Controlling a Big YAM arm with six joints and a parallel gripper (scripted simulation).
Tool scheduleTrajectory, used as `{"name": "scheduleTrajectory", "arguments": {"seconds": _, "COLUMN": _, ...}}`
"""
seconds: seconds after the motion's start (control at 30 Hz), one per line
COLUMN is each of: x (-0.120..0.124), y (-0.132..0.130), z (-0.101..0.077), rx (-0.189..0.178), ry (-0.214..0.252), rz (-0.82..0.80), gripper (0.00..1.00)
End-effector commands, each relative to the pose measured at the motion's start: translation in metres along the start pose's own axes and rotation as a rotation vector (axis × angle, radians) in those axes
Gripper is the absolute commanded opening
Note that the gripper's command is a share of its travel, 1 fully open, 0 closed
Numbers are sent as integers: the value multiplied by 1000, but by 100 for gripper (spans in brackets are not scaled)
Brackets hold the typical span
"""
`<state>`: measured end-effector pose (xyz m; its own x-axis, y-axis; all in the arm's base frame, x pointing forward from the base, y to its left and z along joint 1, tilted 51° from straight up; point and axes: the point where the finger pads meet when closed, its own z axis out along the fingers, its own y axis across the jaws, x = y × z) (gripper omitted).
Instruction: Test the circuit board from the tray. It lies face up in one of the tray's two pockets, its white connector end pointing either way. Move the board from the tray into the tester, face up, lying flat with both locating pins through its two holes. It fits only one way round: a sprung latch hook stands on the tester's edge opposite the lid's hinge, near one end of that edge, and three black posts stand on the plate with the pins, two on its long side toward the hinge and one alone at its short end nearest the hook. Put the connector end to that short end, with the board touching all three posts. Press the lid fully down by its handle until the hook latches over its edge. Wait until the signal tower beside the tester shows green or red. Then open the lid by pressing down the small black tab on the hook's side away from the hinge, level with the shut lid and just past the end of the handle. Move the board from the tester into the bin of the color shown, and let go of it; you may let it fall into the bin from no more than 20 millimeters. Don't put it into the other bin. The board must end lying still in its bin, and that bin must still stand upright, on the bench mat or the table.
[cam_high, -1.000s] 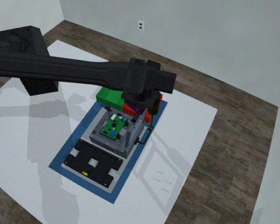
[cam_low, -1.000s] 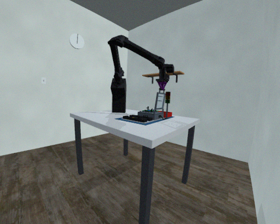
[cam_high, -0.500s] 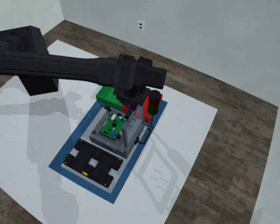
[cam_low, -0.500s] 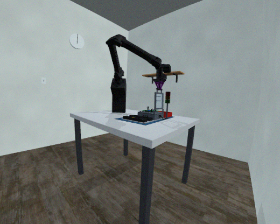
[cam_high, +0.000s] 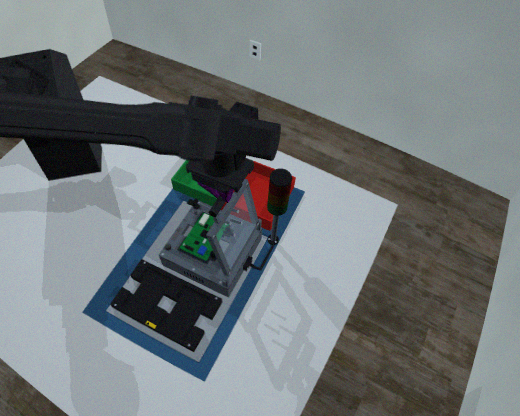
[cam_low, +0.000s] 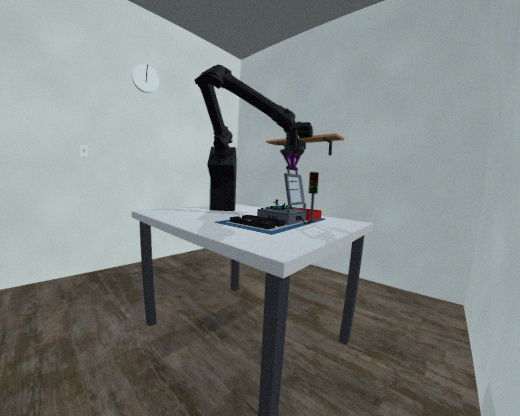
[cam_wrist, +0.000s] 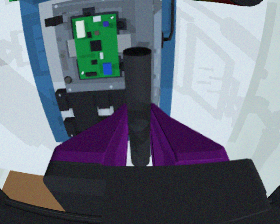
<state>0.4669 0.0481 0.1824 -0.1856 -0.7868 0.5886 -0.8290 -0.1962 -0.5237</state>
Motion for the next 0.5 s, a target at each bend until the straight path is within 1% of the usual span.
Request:
{"name": "scheduleTrajectory", "arguments": {"seconds": 0.0, "x": 10, "y": 27, "z": 9, "rx": -33, "ry": 21, "rz": 14, "gripper": 0}}
{"name": "scheduleTrajectory", "arguments": {"seconds": 0.07, "x": 8, "y": 34, "z": 14, "rx": -34, "ry": 20, "rz": 14, "gripper": 0}}
{"name": "scheduleTrajectory", "arguments": {"seconds": 0.13, "x": 8, "y": 34, "z": 14, "rx": -34, "ry": 20, "rz": 14, "gripper": 0}}
{"name": "scheduleTrajectory", "arguments": {"seconds": 0.17, "x": 2, "y": 46, "z": 21, "rx": -65, "ry": 23, "rz": -20, "gripper": 0}}
{"name": "scheduleTrajectory", "arguments": {"seconds": 0.23, "x": 3, "y": 47, "z": 22, "rx": -45, "ry": 16, "rz": 2, "gripper": 0}}
{"name": "scheduleTrajectory", "arguments": {"seconds": 0.47, "x": 2, "y": 71, "z": 36, "rx": -50, "ry": 16, "rz": -25, "gripper": 0}}
